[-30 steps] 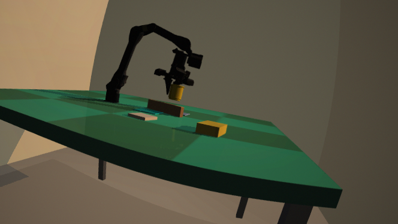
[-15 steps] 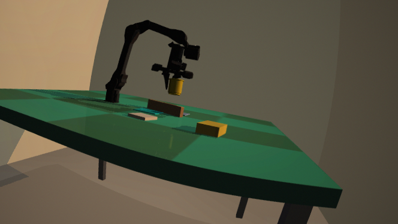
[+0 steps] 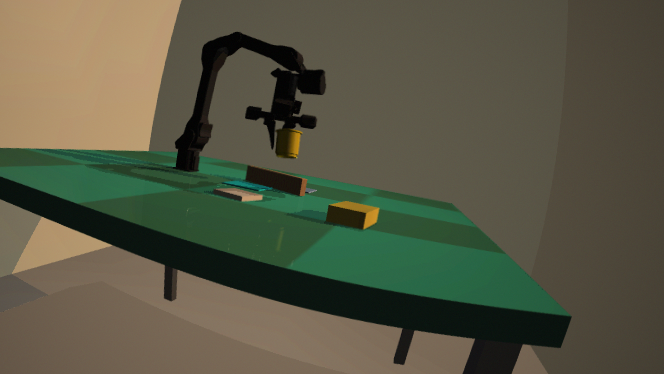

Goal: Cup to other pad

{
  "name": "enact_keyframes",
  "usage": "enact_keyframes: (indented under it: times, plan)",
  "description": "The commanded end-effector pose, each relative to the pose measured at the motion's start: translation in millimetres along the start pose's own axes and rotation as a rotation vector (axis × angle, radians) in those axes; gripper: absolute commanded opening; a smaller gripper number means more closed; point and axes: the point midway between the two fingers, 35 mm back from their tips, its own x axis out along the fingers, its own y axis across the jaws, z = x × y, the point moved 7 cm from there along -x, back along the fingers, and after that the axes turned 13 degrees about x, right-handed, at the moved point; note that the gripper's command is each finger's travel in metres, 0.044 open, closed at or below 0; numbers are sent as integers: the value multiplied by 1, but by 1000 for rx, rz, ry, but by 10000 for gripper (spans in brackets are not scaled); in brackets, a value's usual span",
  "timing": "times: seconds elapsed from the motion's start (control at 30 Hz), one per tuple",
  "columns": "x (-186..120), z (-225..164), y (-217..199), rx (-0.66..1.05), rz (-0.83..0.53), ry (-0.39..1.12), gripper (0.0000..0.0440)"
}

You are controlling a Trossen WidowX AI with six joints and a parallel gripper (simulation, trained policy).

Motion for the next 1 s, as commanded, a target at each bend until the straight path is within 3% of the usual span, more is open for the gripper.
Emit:
enact_keyframes:
  times: [0.0,0.97]
  plan:
    - [1,6,-5,19,18,-9,0]
    - [52,24,-48,134,43,-35,14]
